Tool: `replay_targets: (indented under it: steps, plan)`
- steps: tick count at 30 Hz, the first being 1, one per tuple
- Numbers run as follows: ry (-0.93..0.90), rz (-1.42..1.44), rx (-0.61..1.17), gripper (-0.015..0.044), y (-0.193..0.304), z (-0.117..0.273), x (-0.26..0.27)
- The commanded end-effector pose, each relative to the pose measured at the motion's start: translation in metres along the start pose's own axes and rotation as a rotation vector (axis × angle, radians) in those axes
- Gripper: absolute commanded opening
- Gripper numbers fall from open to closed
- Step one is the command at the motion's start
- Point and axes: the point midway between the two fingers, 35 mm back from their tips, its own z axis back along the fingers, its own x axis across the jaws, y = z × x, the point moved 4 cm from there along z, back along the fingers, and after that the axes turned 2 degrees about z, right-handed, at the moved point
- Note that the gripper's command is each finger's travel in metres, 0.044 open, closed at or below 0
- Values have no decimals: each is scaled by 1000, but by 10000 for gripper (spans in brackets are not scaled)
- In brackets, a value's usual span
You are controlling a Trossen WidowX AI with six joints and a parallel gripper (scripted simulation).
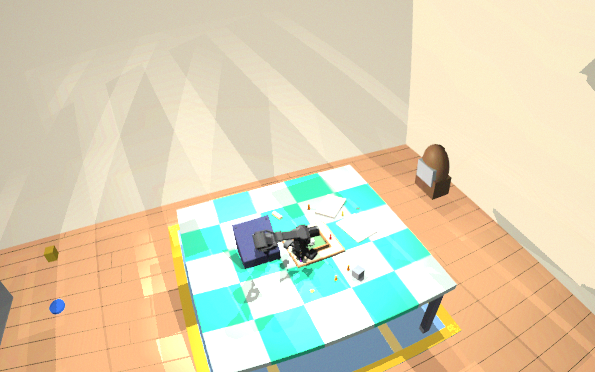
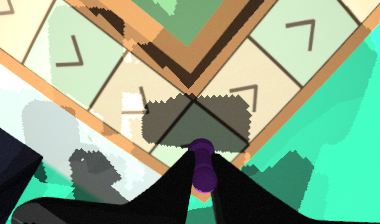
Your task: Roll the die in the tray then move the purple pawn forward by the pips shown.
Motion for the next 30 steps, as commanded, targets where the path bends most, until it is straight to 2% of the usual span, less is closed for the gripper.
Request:
replay_targets:
  steps: [1, 11, 18, 23, 30]
  plan:
    - [-1, 7, 2, 0, 0, -6, 1]
    - [0, 0, 0, 262, 0, 0, 0]
    - [-3, 7, 1, 440, -1, 48, 0]
    - [-9, -20, -6, 440, -6, 55, 2]
    - [-44, -310, -24, 440, -49, 94, 39]
